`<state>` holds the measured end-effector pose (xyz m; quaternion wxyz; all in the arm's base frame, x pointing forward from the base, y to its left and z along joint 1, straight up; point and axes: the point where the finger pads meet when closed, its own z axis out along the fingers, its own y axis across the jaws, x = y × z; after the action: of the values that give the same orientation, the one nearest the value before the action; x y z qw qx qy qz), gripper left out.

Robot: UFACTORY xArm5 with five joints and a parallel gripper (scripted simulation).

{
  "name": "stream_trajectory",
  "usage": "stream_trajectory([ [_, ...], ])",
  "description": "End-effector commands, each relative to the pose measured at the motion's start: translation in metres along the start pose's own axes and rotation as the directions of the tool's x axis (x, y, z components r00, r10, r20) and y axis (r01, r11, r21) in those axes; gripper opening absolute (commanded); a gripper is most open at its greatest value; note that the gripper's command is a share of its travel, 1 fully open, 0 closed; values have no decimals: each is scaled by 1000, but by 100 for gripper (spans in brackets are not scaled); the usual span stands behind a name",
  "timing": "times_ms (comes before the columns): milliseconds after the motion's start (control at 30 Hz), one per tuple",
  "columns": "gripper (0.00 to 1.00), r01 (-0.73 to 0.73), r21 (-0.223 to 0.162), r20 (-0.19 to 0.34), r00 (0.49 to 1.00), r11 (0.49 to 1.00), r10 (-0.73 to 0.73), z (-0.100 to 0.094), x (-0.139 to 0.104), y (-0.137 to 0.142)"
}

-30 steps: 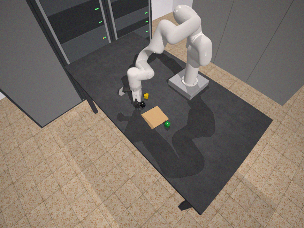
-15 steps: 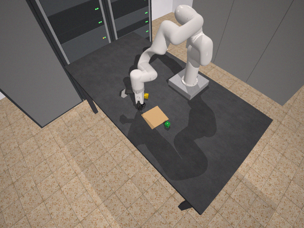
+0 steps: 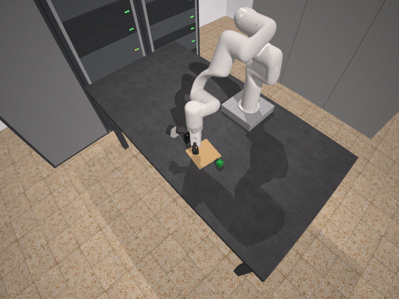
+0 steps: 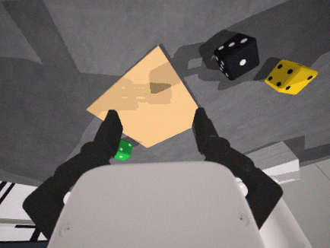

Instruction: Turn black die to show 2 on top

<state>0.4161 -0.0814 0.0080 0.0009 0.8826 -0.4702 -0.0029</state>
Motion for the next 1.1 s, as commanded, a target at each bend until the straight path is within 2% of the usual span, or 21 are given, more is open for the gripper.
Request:
stream_trajectory([
  [0, 100, -4, 3, -3, 1000, 1000, 4, -2, -32, -34],
  [500, 100, -4, 3, -4, 1000, 1000, 4, -1, -87, -84],
  [1067, 100, -4, 3, -4, 1000, 1000, 4, -1, -91, -88],
])
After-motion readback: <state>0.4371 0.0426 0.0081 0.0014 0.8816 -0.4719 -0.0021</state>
